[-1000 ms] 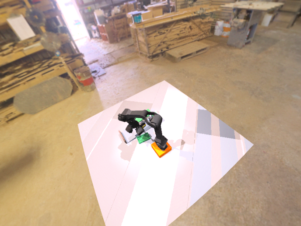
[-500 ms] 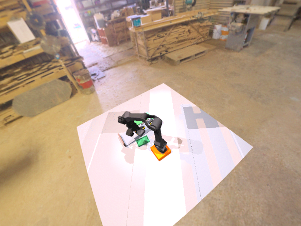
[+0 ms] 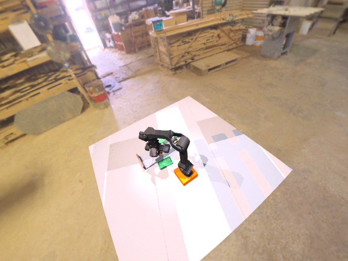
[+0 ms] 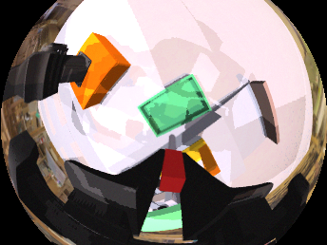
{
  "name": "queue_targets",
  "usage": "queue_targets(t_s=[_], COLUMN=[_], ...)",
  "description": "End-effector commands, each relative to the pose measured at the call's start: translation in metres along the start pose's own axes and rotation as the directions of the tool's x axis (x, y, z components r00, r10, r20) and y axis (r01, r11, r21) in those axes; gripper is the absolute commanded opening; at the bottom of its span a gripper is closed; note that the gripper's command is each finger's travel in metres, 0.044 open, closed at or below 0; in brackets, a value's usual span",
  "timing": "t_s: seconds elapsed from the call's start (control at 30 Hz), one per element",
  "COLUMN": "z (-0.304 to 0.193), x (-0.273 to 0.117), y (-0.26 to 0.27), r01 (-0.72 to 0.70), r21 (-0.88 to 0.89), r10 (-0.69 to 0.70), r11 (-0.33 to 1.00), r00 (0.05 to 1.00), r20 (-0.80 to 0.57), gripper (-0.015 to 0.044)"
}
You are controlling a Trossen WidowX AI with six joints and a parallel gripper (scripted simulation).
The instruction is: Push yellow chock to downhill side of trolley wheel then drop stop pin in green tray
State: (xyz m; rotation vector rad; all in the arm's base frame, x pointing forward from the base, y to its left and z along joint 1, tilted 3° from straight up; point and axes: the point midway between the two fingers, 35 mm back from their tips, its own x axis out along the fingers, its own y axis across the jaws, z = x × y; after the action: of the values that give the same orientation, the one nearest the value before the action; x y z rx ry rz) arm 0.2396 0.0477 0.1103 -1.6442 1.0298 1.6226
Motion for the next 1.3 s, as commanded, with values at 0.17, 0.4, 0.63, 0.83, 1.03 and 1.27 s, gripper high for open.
queue_targets(t_s=[0.17, 0.4, 0.63, 0.83, 1.03, 1.27], z=[-0.001, -0.002, -0.004, -0.004, 0.002, 0.011], x=[-0.001, -0.001, -0.002, -0.002, 0.006, 0.018], y=[0.002, 0.003, 0.003, 0.003, 0.008, 0.015], r01=[0.052, 0.098, 0.146, 0.150, 0.150, 0.150], r21=[-0.262, -0.455, -0.623, -0.638, -0.638, -0.638], r10=[-0.041, -0.068, -0.096, -0.099, -0.098, -0.098], r11=[0.964, 0.885, 0.769, 0.756, 0.756, 0.756], r00=[0.998, 0.994, 0.989, 0.988, 0.988, 0.988], r20=[0.048, 0.082, 0.113, 0.116, 0.116, 0.117], gripper=[0.0000, 0.0000, 0.0000, 0.0000, 0.0000, 0.0000])
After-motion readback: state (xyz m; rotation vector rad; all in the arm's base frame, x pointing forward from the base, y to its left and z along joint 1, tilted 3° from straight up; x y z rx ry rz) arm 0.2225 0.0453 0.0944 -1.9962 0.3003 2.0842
